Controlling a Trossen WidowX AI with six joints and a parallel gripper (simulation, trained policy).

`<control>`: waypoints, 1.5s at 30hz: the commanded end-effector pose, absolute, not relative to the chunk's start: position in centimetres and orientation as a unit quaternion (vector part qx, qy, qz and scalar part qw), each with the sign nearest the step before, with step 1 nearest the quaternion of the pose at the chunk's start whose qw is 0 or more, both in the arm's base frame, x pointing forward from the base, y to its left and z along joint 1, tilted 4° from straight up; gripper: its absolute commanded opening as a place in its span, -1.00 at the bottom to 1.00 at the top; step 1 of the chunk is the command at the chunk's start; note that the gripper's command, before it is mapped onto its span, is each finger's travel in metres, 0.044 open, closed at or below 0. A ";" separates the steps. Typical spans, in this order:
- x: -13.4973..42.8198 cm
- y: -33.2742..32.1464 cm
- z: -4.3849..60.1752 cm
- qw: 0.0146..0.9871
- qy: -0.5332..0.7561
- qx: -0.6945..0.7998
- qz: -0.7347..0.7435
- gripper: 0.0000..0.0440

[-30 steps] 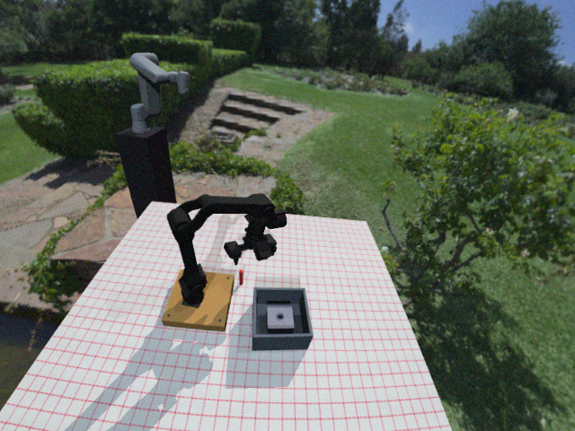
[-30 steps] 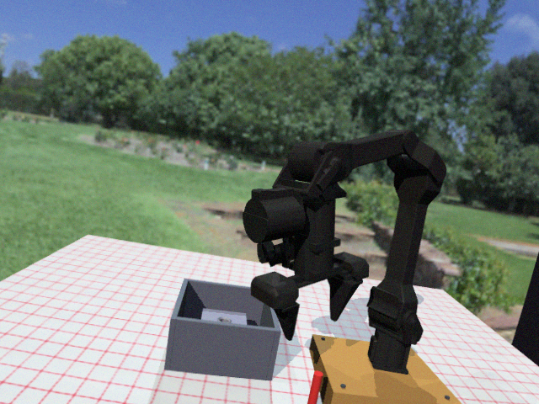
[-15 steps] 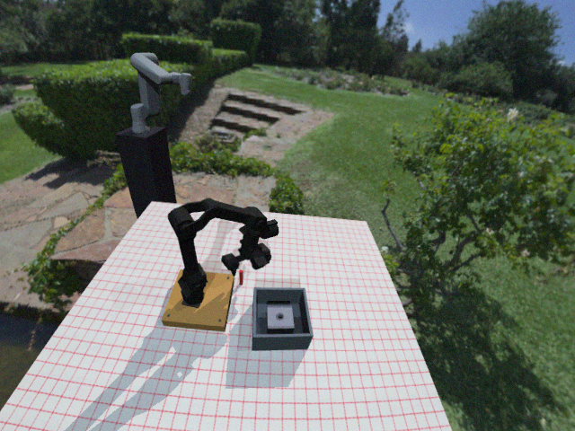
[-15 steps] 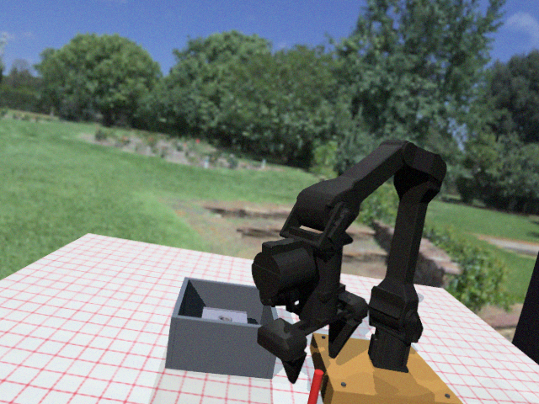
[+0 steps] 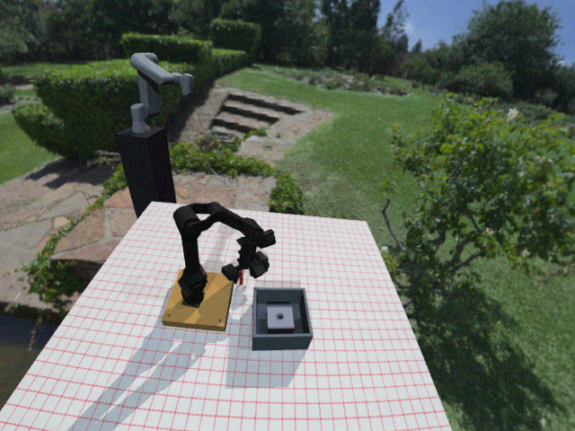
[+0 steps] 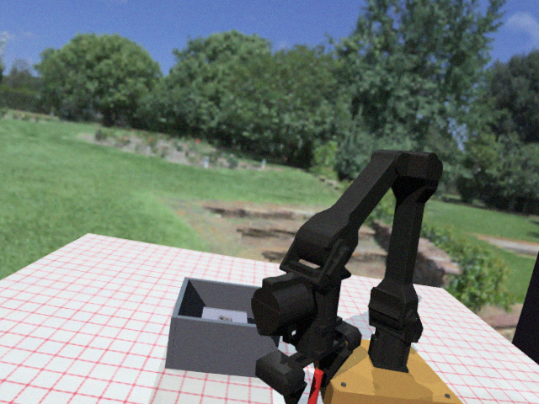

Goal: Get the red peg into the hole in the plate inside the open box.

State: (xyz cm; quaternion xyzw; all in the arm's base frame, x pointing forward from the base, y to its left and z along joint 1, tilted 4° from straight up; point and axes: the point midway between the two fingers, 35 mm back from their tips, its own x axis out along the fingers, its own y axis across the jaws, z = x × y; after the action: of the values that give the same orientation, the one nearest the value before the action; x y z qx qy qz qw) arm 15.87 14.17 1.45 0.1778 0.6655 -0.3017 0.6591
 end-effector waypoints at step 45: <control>17.1 13.6 6.8 0.683 0.646 0.173 -0.293 -1.00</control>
State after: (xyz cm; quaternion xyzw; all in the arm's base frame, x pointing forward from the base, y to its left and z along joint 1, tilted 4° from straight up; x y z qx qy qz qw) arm 16.85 13.69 6.13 0.1712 0.6515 -0.2933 0.6785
